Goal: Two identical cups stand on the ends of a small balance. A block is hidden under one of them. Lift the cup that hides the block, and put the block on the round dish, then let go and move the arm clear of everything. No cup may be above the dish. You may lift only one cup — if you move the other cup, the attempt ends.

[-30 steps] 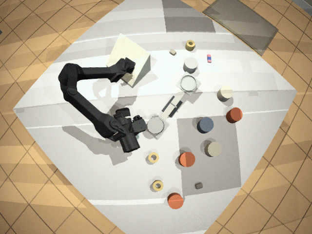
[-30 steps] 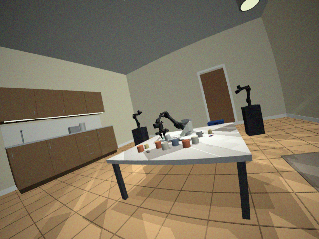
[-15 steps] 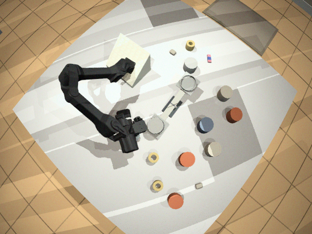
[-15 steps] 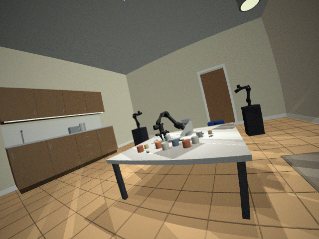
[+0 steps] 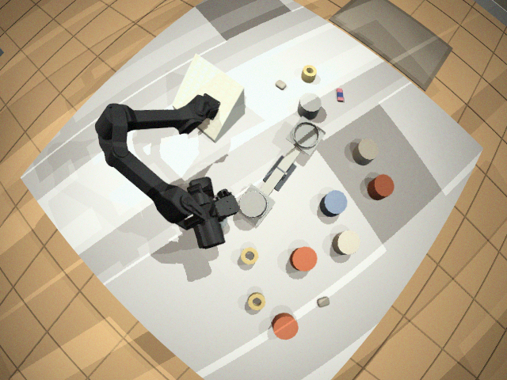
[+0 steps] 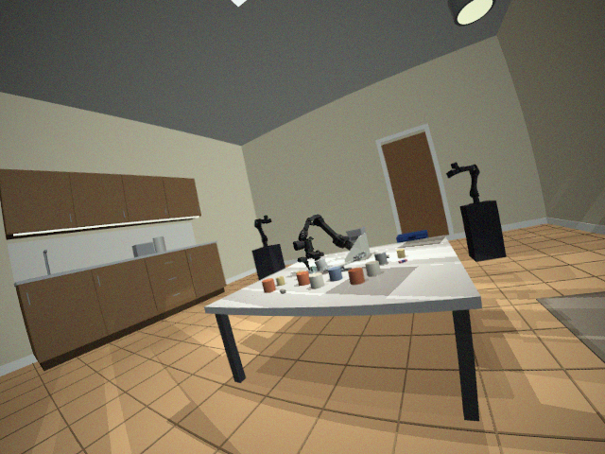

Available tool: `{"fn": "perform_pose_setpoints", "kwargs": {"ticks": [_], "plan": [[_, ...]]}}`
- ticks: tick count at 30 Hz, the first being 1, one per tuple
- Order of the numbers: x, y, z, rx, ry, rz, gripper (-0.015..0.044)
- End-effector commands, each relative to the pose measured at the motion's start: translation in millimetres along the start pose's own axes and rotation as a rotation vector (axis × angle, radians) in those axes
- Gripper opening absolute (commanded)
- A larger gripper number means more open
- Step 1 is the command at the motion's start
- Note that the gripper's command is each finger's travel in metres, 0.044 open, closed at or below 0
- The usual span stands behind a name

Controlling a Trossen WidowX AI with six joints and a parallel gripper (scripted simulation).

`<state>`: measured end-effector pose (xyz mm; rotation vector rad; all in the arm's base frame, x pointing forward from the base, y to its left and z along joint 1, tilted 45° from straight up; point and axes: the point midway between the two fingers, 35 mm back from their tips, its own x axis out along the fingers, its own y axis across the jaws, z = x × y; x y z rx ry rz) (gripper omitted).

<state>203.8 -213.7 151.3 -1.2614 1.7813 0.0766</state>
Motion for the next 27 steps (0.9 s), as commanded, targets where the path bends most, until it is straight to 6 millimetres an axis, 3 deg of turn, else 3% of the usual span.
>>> {"fn": "perform_pose_setpoints", "kwargs": {"ticks": [1,3,7,12,16,27], "plan": [[-0.2,-0.2,-0.1,0.001,0.001,0.0,0.0394],[-9.3,-0.6,0.9,0.001,-0.002,0.002,0.044],[-53.8,0.8,0.8,-0.003,-0.004,0.006,0.044],[-58.2,1.0,0.7,-0.004,-0.004,0.006,0.044],[-90.0,1.3,-0.3,-0.006,-0.008,0.0,0.044],[-92.0,1.4,-0.5,-0.007,-0.008,-0.001,0.044]]}}
